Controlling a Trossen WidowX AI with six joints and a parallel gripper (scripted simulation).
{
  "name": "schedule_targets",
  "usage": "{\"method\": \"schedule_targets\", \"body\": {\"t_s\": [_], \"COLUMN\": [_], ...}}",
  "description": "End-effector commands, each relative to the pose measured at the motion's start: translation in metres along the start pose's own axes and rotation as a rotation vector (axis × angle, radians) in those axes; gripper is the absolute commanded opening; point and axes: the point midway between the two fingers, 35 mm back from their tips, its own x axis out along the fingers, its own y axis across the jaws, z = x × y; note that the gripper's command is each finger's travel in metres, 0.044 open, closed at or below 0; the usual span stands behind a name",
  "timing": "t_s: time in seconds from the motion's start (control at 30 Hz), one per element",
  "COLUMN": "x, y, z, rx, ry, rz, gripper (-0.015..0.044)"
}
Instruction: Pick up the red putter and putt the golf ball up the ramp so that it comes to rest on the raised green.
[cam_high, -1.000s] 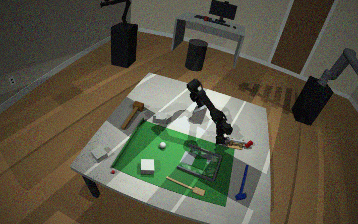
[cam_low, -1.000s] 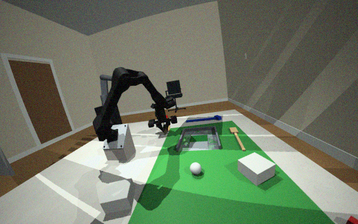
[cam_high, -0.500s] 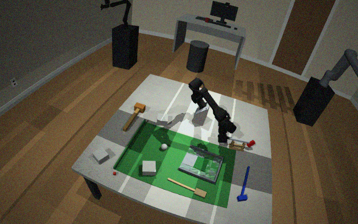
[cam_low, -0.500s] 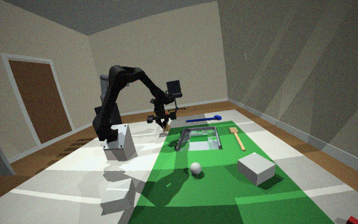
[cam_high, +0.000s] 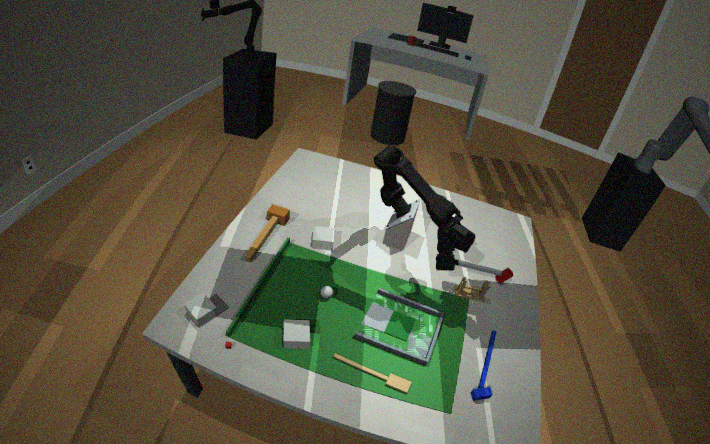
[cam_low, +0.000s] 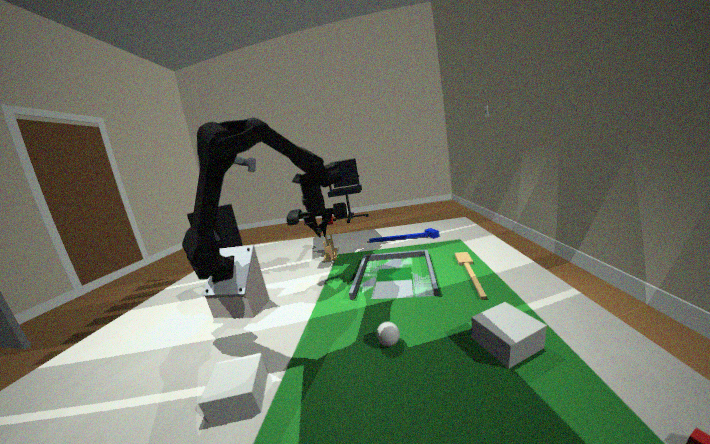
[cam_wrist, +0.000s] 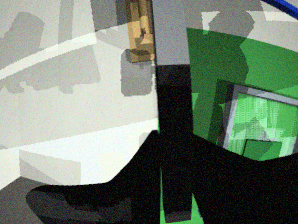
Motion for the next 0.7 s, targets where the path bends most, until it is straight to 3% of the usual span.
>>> {"method": "schedule_targets", "body": {"t_s": [0.0,0.67], "x": [-0.014,-0.065], "y": [-0.011,-0.031], "z": [-0.021,-0.149], "rx": [0.112,0.697], "ry": [-0.003,0.035], "rz": [-0.019,-0.081], "gripper": [0.0,0.0]}}
